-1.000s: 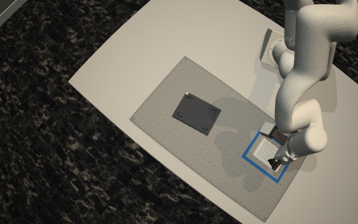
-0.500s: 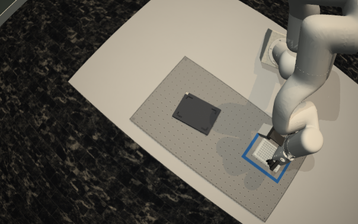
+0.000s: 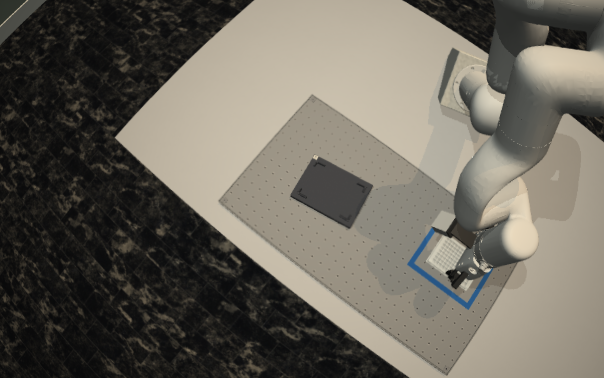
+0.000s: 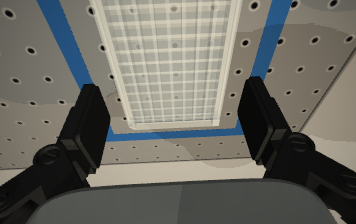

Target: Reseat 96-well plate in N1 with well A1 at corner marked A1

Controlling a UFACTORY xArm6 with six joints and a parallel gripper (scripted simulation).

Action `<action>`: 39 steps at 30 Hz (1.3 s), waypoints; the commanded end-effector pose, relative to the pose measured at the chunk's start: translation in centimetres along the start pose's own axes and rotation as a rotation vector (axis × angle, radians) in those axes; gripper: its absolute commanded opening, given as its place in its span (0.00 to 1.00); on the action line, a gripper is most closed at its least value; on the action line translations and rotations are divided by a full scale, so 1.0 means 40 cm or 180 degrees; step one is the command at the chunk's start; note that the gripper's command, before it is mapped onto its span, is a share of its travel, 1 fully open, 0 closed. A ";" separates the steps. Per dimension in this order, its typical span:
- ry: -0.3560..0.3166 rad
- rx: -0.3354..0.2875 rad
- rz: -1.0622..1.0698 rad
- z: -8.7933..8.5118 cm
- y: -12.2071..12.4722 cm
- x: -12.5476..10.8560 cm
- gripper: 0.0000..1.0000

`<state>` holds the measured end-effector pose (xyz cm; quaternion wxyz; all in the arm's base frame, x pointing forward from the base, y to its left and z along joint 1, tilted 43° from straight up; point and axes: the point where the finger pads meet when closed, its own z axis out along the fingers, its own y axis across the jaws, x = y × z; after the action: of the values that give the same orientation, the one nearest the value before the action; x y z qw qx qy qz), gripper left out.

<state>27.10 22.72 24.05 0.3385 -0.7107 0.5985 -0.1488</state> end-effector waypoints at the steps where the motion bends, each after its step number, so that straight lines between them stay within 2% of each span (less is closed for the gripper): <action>1: -0.0003 0.0009 0.0001 0.017 -0.004 -0.002 1.00; 39: -0.0003 0.0009 0.0001 0.059 -0.004 -0.002 1.00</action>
<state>28.48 23.40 22.48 0.3385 -0.7106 0.5985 -0.1490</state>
